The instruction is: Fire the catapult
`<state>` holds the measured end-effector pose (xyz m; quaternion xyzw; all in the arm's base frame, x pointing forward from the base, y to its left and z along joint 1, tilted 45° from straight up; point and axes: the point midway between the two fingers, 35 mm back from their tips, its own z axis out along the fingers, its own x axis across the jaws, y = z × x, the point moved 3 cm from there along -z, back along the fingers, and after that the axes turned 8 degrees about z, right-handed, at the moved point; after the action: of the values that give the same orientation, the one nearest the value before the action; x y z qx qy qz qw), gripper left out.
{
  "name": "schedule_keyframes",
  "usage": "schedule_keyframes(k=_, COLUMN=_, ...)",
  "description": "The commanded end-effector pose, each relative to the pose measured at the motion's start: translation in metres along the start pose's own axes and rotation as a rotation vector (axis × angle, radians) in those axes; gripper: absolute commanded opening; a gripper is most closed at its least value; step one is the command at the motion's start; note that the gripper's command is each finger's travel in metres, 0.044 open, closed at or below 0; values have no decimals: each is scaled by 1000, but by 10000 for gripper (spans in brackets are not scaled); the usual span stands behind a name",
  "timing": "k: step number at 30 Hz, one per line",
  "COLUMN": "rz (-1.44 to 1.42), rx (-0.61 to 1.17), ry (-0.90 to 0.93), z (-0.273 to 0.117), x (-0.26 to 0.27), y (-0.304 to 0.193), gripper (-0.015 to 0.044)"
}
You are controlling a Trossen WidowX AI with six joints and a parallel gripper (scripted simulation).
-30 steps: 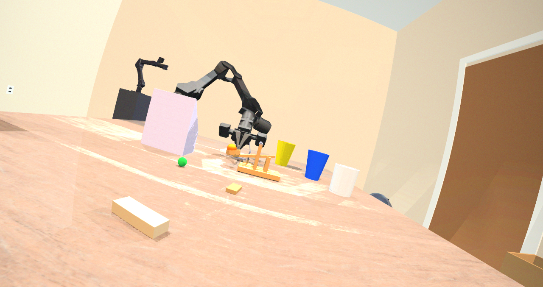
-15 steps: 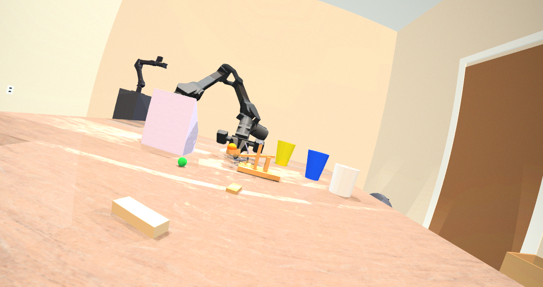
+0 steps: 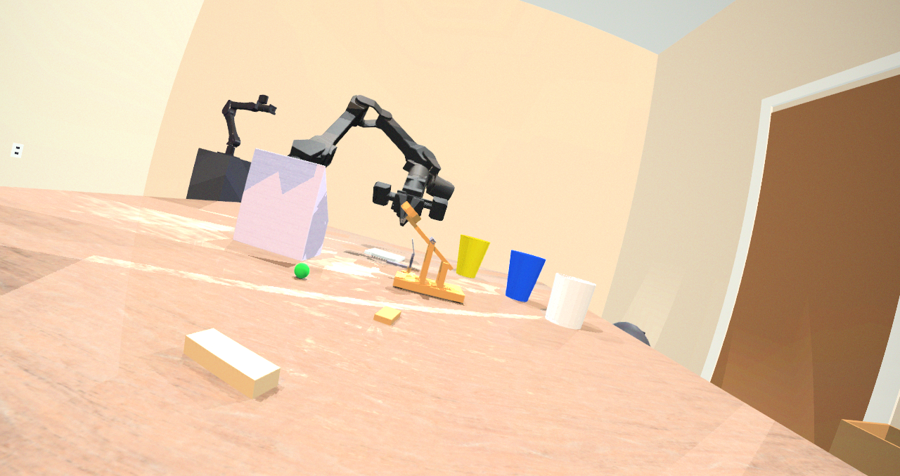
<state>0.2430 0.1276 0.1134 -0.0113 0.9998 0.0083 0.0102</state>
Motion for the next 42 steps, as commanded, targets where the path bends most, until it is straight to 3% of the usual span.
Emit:
schedule_keyframes(k=1, rz=-9, rx=-3, ry=-12, z=-25, x=3, y=-8, gripper=0)
schedule_keyframes(k=2, rz=6, rx=-7, ry=-9, z=-9, x=-1, y=-2, gripper=26)
schedule_keyframes(k=18, rz=472, rx=-232, ry=-7, z=-14, x=-84, y=-4, gripper=440)
schedule_keyframes(k=42, rz=1176, rx=-632, ry=84, z=-18, x=-215, y=-60, gripper=440)
